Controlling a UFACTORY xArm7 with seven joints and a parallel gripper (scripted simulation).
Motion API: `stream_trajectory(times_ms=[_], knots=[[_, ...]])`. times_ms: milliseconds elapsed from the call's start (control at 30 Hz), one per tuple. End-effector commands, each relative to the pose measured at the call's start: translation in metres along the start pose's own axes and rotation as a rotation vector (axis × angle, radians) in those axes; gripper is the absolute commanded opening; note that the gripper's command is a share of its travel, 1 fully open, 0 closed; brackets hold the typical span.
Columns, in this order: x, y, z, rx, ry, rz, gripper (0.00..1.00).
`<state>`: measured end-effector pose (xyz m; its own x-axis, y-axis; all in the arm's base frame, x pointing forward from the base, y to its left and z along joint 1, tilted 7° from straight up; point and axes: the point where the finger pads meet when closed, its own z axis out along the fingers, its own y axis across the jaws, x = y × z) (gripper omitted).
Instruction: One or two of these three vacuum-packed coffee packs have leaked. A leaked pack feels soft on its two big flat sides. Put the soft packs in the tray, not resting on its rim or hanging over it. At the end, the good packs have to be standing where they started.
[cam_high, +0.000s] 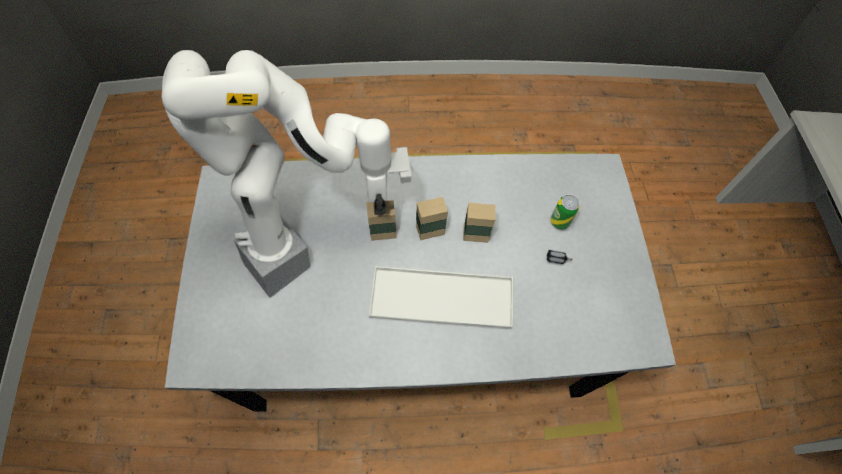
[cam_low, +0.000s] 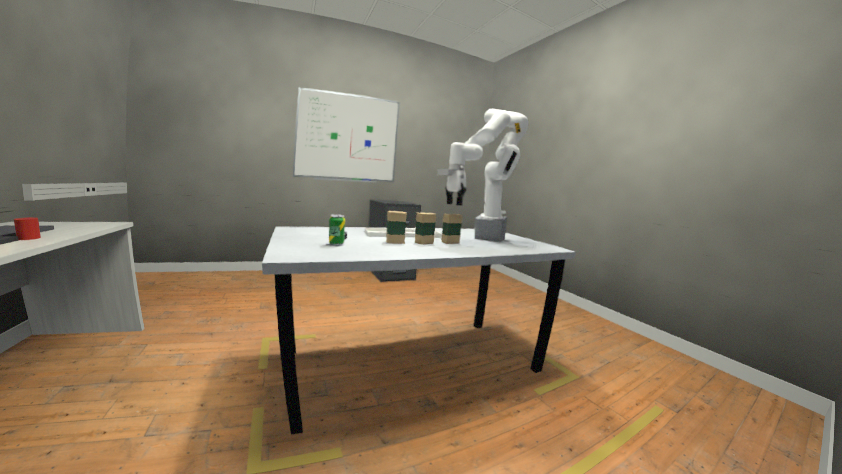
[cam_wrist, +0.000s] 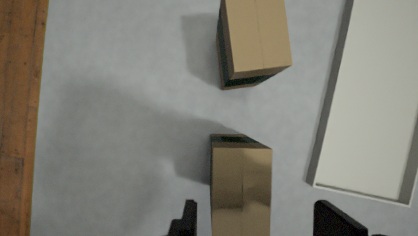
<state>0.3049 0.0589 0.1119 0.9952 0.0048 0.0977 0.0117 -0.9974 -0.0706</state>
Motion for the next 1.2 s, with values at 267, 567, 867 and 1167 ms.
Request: stream_trajectory(times_ms=[267,567,867,1167], knots=[[0.002,0.0,0.016,0.0,0.004,0.0,0.86],[0.002,-0.001,0.036,0.0,0.004,0.0,0.86],[0.002,-0.001,0.036,0.0,0.004,0.0,0.86],[0.003,-0.001,0.036,0.0,0.004,0.0,0.86]])
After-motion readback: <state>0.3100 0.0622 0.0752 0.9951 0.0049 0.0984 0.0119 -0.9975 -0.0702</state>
